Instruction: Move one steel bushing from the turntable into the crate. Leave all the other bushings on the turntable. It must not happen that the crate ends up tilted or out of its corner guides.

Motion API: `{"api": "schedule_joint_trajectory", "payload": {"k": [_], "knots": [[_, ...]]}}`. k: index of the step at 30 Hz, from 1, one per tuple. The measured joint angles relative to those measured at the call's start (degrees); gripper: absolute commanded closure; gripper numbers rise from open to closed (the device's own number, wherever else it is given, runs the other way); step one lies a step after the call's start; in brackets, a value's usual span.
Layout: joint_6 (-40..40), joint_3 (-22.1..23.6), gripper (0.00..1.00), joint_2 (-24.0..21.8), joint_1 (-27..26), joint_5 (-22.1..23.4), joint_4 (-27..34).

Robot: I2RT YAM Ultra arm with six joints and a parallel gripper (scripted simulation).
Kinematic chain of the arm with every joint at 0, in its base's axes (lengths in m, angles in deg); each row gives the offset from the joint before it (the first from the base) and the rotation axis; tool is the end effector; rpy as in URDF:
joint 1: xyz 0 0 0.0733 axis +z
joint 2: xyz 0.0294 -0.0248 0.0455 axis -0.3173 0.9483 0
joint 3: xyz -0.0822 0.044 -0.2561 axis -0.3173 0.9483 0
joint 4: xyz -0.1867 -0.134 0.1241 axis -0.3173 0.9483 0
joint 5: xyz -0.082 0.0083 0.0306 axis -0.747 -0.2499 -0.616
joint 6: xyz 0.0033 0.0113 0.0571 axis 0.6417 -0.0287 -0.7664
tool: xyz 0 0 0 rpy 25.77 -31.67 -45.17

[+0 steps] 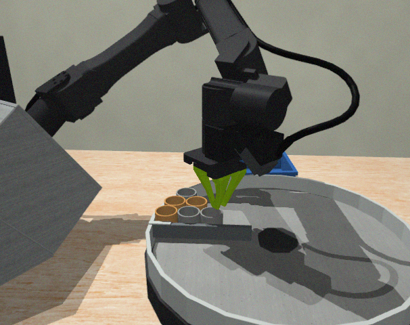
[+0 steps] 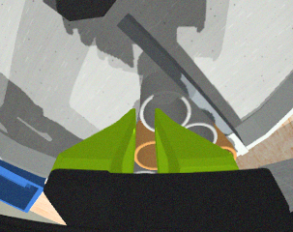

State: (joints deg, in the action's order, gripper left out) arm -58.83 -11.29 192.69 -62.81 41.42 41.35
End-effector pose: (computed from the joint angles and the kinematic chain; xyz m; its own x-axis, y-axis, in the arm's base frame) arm 0.2731 -0.2173 0.1309 -0.6509 0.7366 0.1838 0.5369 0.2756 0.7973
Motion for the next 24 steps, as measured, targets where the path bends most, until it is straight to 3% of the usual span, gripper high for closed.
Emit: {"api": "schedule_joint_trajectory", "payload": {"k": [24], "knots": [[-0.2,1.1,0.85,-0.4,0.0,0.0,-0.2]]}}
